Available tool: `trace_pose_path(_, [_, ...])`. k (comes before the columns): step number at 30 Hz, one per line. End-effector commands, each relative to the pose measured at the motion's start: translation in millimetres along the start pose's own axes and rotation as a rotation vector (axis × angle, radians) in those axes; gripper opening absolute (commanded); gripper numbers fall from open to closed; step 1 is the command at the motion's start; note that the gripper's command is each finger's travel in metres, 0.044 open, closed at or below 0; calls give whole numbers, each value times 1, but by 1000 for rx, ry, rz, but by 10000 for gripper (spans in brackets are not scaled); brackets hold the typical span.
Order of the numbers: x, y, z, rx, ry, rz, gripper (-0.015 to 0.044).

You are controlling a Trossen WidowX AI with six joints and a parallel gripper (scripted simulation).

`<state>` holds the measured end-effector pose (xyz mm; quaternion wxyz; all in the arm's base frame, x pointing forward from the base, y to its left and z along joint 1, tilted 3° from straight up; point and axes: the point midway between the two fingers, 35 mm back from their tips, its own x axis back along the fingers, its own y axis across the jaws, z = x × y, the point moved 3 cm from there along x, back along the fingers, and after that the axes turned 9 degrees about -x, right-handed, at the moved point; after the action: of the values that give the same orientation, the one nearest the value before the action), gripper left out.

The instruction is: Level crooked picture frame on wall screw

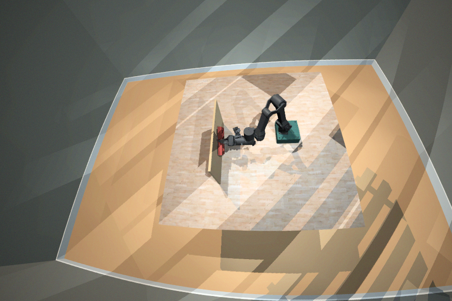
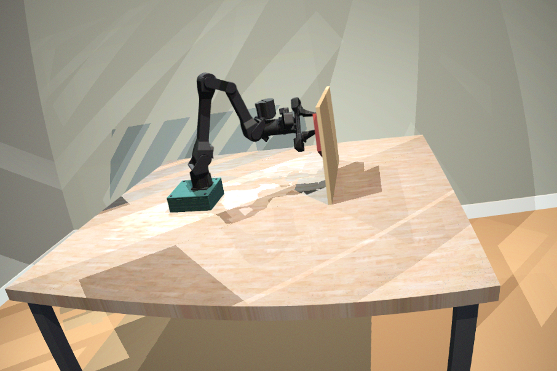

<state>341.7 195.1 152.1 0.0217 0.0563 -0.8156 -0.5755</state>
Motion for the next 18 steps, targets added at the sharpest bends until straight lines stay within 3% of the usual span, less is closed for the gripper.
trace_pose_path(1, [0, 0, 1, -2, 6, 1, 260])
trace_pose_path(18, [0, -1, 1, -2, 6, 1, 240])
